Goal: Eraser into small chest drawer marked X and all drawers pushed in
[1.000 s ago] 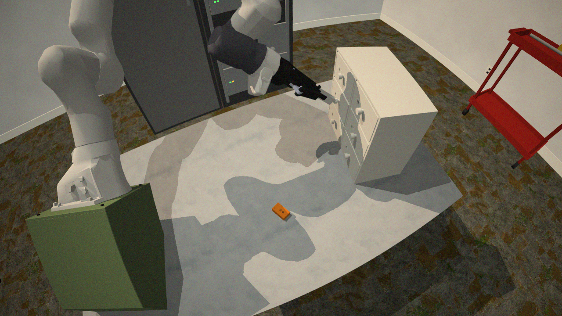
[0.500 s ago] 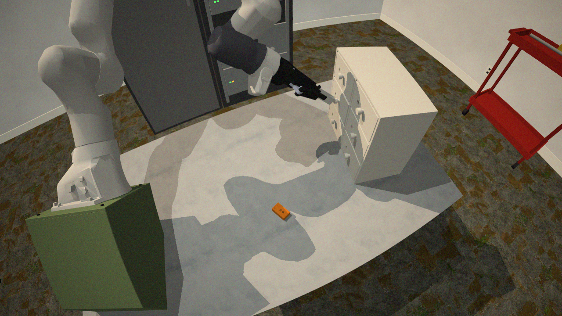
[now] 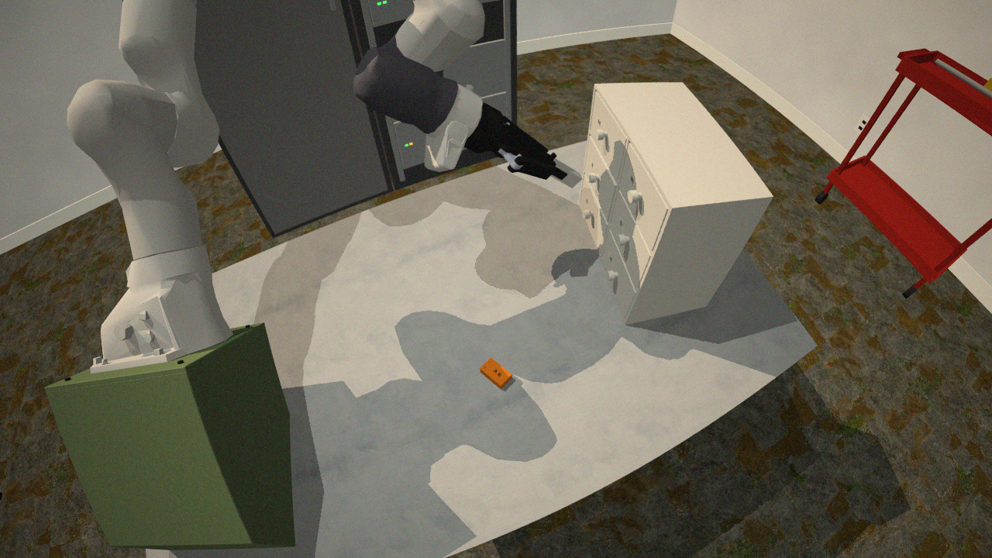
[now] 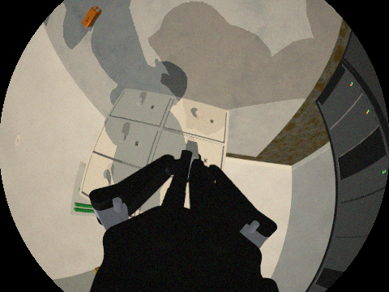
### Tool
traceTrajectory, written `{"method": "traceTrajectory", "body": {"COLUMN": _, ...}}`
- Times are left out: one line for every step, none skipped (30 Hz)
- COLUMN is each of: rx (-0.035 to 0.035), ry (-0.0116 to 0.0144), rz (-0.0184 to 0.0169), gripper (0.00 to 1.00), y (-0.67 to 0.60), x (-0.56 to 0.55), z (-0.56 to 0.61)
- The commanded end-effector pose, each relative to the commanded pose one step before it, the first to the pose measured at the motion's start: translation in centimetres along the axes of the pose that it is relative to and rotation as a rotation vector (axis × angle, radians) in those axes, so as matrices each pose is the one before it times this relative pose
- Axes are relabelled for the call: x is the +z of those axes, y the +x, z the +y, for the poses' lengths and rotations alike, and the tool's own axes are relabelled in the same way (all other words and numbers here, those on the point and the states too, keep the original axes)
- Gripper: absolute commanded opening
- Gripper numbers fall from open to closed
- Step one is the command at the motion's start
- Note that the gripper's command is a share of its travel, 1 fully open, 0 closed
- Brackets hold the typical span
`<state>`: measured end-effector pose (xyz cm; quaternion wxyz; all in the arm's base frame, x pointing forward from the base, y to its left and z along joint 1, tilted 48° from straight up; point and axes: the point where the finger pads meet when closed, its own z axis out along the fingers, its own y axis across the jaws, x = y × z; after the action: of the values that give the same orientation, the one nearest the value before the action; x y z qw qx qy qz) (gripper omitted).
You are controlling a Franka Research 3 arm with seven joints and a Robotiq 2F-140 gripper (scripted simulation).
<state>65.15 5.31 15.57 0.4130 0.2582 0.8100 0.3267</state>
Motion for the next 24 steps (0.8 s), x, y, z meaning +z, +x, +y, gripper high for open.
{"method": "traceTrajectory", "body": {"rx": 0.00151, "ry": -0.00726, "rz": -0.00530, "gripper": 0.00, "y": 0.905, "x": -1.185, "z": 0.277}}
{"method": "traceTrajectory", "body": {"rx": 0.00000, "ry": 0.00000, "rz": 0.00000, "gripper": 0.00, "y": 0.288, "x": -0.343, "z": 0.000}}
{"method": "traceTrajectory", "body": {"rx": 0.00000, "ry": 0.00000, "rz": 0.00000, "gripper": 0.00, "y": 0.244, "x": -0.291, "z": 0.000}}
{"method": "traceTrajectory", "body": {"rx": 0.00000, "ry": 0.00000, "rz": 0.00000, "gripper": 0.00, "y": 0.191, "x": -0.228, "z": 0.000}}
{"method": "traceTrajectory", "body": {"rx": 0.00000, "ry": 0.00000, "rz": 0.00000, "gripper": 0.00, "y": 0.134, "x": -0.160, "z": 0.000}}
{"method": "traceTrajectory", "body": {"rx": 0.00000, "ry": 0.00000, "rz": 0.00000, "gripper": 0.00, "y": 0.078, "x": -0.094, "z": 0.000}}
{"method": "traceTrajectory", "body": {"rx": 0.00000, "ry": 0.00000, "rz": 0.00000, "gripper": 0.00, "y": 0.033, "x": -0.039, "z": 0.000}}
{"method": "traceTrajectory", "body": {"rx": 0.00000, "ry": 0.00000, "rz": 0.00000, "gripper": 0.00, "y": 0.005, "x": -0.006, "z": 0.000}}
{"method": "traceTrajectory", "body": {"rx": 0.00000, "ry": 0.00000, "rz": 0.00000, "gripper": 0.00, "y": 0.003, "x": -0.008, "z": 0.000}}
{"method": "traceTrajectory", "body": {"rx": 0.00000, "ry": 0.00000, "rz": 0.00000, "gripper": 0.00, "y": 0.000, "x": 0.000, "z": 0.000}}
{"method": "traceTrajectory", "body": {"rx": 0.00000, "ry": 0.00000, "rz": 0.00000, "gripper": 0.00, "y": 0.000, "x": 0.000, "z": 0.000}}
{"method": "traceTrajectory", "body": {"rx": 0.00000, "ry": 0.00000, "rz": 0.00000, "gripper": 0.00, "y": 0.017, "x": -0.051, "z": 0.000}}
{"method": "traceTrajectory", "body": {"rx": 0.00000, "ry": 0.00000, "rz": 0.00000, "gripper": 0.00, "y": 0.040, "x": -0.124, "z": 0.000}}
{"method": "traceTrajectory", "body": {"rx": 0.00000, "ry": 0.00000, "rz": 0.00000, "gripper": 0.00, "y": 0.070, "x": -0.211, "z": 0.000}}
{"method": "traceTrajectory", "body": {"rx": 0.00000, "ry": 0.00000, "rz": 0.00000, "gripper": 0.00, "y": 0.099, "x": -0.303, "z": 0.000}}
{"method": "traceTrajectory", "body": {"rx": 0.00000, "ry": 0.00000, "rz": 0.00000, "gripper": 0.00, "y": 0.128, "x": -0.389, "z": 0.000}}
{"method": "traceTrajectory", "body": {"rx": 0.00000, "ry": 0.00000, "rz": 0.00000, "gripper": 0.00, "y": 0.152, "x": -0.461, "z": 0.000}}
{"method": "traceTrajectory", "body": {"rx": 0.00000, "ry": 0.00000, "rz": 0.00000, "gripper": 0.00, "y": 0.169, "x": -0.513, "z": 0.000}}
{"method": "traceTrajectory", "body": {"rx": 0.00000, "ry": 0.00000, "rz": 0.00000, "gripper": 0.00, "y": 0.176, "x": -0.537, "z": 0.000}}
{"method": "traceTrajectory", "body": {"rx": 0.00000, "ry": 0.00000, "rz": 0.00000, "gripper": 0.00, "y": 0.175, "x": -0.531, "z": 0.000}}
{"method": "traceTrajectory", "body": {"rx": 0.00000, "ry": 0.00000, "rz": 0.00000, "gripper": 0.00, "y": 0.164, "x": -0.500, "z": 0.000}}
{"method": "traceTrajectory", "body": {"rx": 0.00000, "ry": 0.00000, "rz": 0.00000, "gripper": 0.00, "y": 0.147, "x": -0.446, "z": 0.000}}
{"method": "traceTrajectory", "body": {"rx": 0.00000, "ry": 0.00000, "rz": 0.00000, "gripper": 0.00, "y": 0.123, "x": -0.374, "z": 0.000}}
{"method": "traceTrajectory", "body": {"rx": 0.00000, "ry": 0.00000, "rz": 0.00000, "gripper": 0.00, "y": 0.096, "x": -0.291, "z": 0.000}}
